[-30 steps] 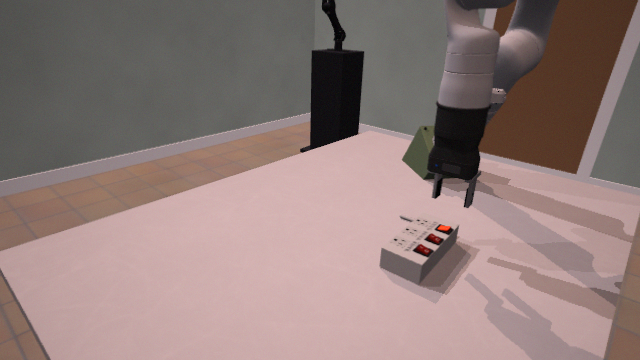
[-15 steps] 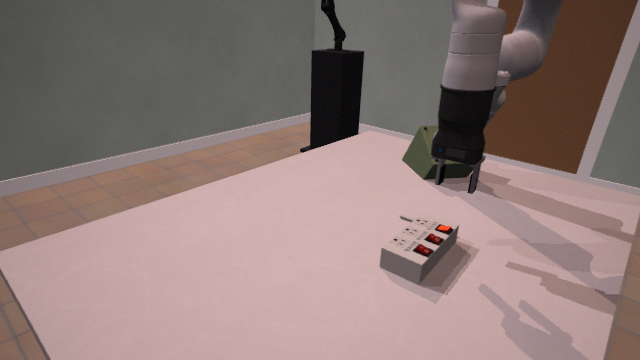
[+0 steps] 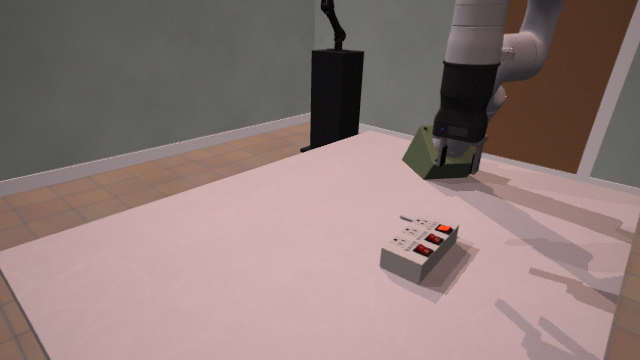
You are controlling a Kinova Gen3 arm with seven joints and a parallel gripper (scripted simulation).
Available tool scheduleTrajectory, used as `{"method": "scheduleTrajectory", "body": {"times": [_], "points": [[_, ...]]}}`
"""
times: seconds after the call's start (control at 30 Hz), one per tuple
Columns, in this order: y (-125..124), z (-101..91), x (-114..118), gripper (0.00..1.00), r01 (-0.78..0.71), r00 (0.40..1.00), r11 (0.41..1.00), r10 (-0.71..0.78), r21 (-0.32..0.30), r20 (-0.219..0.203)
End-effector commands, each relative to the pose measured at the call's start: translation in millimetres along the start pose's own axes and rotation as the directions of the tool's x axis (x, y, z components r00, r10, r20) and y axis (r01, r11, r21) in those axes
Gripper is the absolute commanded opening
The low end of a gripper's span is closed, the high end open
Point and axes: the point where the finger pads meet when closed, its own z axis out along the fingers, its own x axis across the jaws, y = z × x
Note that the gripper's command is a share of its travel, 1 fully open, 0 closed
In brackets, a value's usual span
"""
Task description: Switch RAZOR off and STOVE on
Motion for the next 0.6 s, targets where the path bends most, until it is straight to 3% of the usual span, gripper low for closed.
{"method": "scheduleTrajectory", "body": {"times": [0.0,0.57], "points": [[3.8,-12.0,-4.5,1.0,-0.019,1.0,1.0,0.019,-0.018,0.005],[2.8,-18.6,-4.4,1.0,-0.019,1.0,1.0,0.019,-0.016,0.004]]}}
